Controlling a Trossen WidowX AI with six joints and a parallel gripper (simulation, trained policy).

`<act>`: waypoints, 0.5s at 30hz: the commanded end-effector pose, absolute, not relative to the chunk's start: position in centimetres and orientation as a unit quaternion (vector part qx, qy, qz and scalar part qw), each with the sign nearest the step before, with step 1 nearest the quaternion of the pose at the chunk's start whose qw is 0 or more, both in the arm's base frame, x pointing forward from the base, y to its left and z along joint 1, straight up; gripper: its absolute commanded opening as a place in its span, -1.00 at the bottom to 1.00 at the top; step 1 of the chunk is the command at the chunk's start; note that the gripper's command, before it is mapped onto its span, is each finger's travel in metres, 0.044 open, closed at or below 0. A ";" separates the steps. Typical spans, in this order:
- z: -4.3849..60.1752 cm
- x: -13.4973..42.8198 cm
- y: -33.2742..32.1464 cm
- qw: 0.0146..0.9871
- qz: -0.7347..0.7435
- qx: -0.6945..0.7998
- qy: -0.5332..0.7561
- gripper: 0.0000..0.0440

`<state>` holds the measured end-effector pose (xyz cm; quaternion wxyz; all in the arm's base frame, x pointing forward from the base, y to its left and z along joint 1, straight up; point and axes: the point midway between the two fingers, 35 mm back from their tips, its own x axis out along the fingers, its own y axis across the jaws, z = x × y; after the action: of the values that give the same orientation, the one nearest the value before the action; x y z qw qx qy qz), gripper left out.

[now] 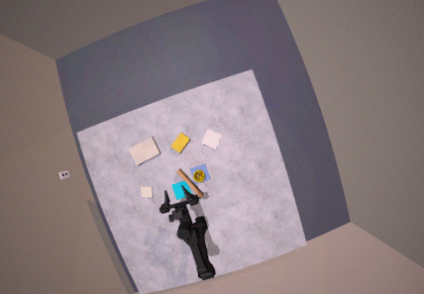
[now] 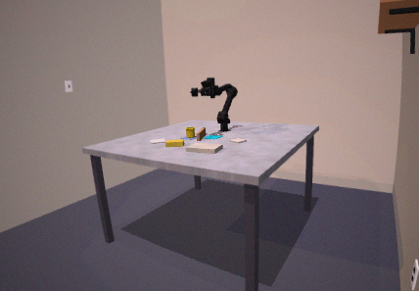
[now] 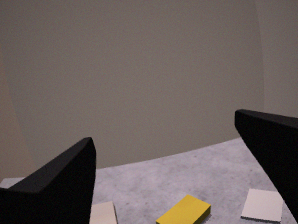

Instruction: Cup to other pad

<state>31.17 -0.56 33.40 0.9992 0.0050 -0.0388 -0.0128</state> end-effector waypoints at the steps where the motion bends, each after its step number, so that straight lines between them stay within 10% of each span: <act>1: 33.3 31.2 -0.6 0.999 -0.014 0.007 -0.036 0.70; 12: 31.8 31.9 -0.1 0.999 -0.017 0.037 0.022 -0.61; 15: 31.2 32.2 0.2 0.998 -0.013 0.046 0.043 -0.68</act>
<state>31.72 -0.04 31.74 0.9989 0.0380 0.0232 -0.0141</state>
